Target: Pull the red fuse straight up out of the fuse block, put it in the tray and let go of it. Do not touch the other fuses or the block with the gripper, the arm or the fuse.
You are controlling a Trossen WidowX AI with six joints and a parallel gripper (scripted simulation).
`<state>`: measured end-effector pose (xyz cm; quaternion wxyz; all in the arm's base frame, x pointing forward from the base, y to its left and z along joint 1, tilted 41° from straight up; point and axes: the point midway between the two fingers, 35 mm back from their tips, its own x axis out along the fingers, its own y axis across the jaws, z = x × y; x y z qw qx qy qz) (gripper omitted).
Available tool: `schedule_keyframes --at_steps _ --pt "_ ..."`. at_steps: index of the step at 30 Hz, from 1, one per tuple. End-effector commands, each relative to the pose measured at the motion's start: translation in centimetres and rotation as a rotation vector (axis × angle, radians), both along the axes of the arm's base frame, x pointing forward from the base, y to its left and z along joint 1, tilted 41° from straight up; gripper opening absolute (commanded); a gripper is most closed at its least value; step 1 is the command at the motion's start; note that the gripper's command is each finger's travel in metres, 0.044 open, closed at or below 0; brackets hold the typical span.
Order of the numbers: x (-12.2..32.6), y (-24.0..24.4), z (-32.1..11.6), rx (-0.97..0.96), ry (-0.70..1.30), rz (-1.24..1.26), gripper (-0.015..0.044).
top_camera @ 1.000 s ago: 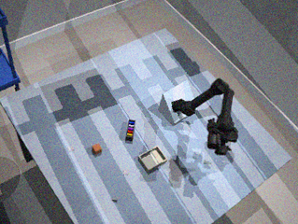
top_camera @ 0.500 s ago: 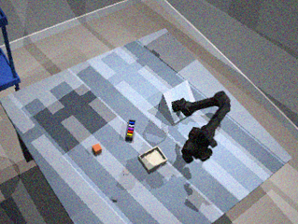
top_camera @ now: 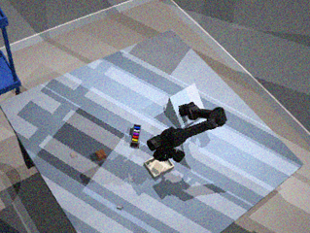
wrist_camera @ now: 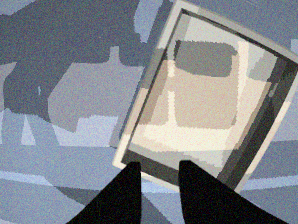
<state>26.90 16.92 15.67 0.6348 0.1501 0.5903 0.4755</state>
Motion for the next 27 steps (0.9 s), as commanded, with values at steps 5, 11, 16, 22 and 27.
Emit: schedule_keyframes --at_steps 5,11,16,22,27 --pt "4.8 -7.8 -10.0 -0.220 0.455 -0.457 0.0074" --pt "5.3 -13.3 -16.3 -0.330 0.741 -0.745 0.0074" --pt "4.9 -13.8 -16.7 -0.333 0.748 -0.752 0.0074" --pt "4.9 -13.8 -16.8 -0.333 0.748 -0.752 0.0074" --pt "4.9 -13.5 -17.1 -0.333 0.748 -0.752 0.0074"
